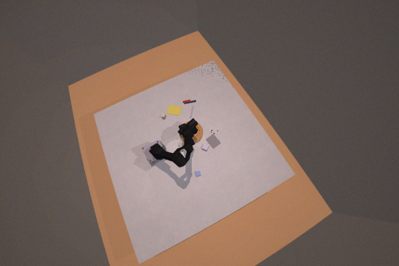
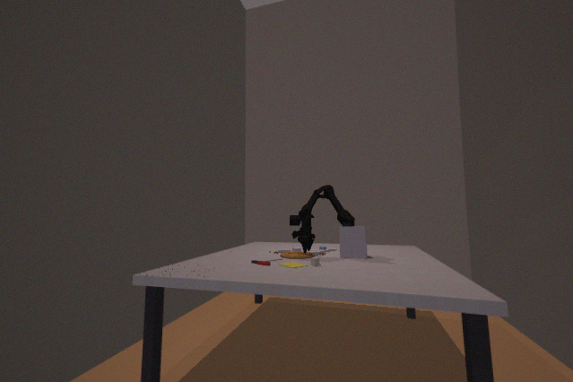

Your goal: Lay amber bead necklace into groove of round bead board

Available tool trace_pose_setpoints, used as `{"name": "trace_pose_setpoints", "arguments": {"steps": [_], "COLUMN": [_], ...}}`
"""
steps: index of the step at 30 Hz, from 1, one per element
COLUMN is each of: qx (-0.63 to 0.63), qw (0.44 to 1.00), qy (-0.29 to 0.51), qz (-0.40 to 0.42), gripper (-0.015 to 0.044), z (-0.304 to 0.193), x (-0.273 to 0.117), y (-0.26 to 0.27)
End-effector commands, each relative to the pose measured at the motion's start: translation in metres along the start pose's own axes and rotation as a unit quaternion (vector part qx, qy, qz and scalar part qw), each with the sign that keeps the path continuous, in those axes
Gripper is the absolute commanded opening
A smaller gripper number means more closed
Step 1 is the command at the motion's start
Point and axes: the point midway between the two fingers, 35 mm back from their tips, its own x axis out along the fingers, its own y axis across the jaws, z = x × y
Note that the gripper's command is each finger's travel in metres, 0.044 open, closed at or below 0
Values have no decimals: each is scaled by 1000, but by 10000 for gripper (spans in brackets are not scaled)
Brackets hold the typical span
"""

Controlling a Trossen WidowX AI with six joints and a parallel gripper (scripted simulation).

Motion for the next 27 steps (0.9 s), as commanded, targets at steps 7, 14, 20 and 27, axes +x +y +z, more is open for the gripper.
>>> {"name": "trace_pose_setpoints", "arguments": {"steps": [7,14,20,27], "qx": [-83,-281,-281,-281], "qw": [997,960,960,960], "qy": [0,0,0,0], "qz": [0,0,0,0], "gripper": [361,177,120,120], "z": [4,11,11,11], "x": [-10,-33,-33,-18], "y": [1,3,3,3]}}
